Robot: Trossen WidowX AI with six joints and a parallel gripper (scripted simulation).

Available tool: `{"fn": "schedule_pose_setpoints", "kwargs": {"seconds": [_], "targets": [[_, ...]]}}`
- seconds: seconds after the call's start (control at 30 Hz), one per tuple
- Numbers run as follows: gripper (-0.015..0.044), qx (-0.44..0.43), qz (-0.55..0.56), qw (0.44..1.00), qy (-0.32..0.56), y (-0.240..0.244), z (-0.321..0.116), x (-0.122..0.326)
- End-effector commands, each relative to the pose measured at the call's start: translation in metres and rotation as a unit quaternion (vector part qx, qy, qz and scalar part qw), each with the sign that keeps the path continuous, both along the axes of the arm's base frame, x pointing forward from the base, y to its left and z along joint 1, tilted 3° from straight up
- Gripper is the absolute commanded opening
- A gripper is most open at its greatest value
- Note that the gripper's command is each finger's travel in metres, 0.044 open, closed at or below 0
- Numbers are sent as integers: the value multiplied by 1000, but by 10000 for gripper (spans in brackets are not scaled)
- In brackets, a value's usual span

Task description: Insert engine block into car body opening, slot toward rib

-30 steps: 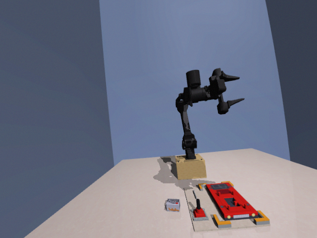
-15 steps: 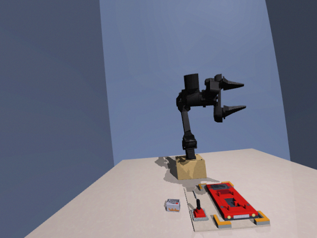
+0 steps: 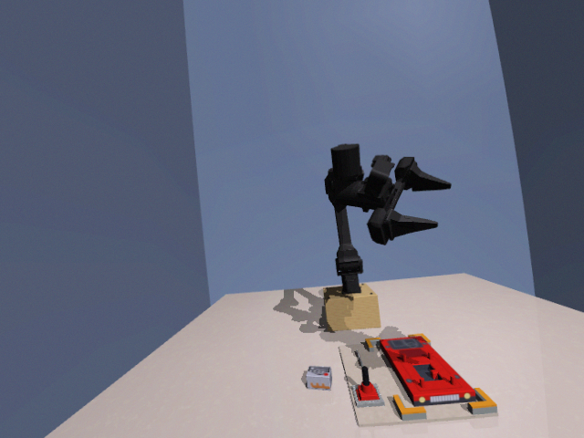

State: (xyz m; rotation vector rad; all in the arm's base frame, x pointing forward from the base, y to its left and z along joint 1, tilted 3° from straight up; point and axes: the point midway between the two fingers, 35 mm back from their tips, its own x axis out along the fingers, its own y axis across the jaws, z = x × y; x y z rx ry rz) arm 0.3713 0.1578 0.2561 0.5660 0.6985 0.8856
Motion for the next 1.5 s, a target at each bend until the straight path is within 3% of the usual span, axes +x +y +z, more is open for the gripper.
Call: {"fn": "schedule_pose_setpoints", "kwargs": {"seconds": [0.0,0.73,1.47], "targets": [[440,-54,-13,998,-24,-14,-17,12],[440,-338,23,936,-97,-90,-96,34],[440,-553,230,795,-97,-171,-161,9]]}}
